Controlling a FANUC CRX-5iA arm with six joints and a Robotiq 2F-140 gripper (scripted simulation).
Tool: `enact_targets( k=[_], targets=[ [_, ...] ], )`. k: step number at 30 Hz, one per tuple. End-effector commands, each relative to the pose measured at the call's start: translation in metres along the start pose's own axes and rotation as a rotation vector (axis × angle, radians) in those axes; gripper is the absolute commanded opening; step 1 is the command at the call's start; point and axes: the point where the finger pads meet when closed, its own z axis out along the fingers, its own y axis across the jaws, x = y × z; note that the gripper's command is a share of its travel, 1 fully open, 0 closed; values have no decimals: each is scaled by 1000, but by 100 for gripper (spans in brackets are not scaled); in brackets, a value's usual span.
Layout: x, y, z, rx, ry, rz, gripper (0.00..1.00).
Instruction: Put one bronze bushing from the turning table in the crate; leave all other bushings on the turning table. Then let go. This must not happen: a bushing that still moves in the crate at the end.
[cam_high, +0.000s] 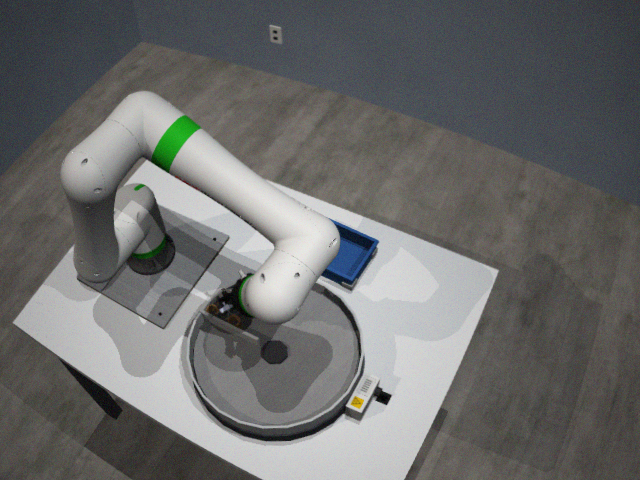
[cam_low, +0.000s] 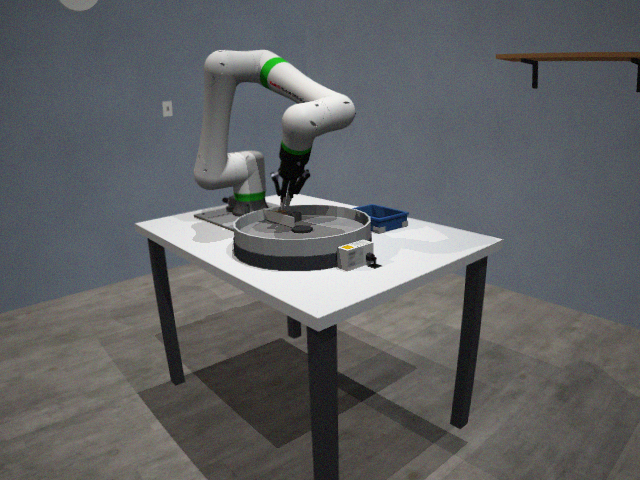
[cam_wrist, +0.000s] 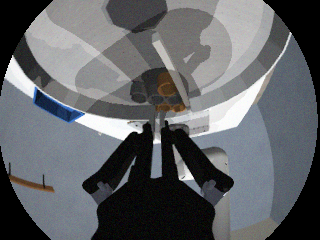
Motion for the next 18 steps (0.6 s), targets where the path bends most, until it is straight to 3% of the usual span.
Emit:
enact_targets(
  k=[1,18],
  targets=[
    [0,0,0,0,0,0,6],
    [7,0,8,0,0,0,6]
  ],
)
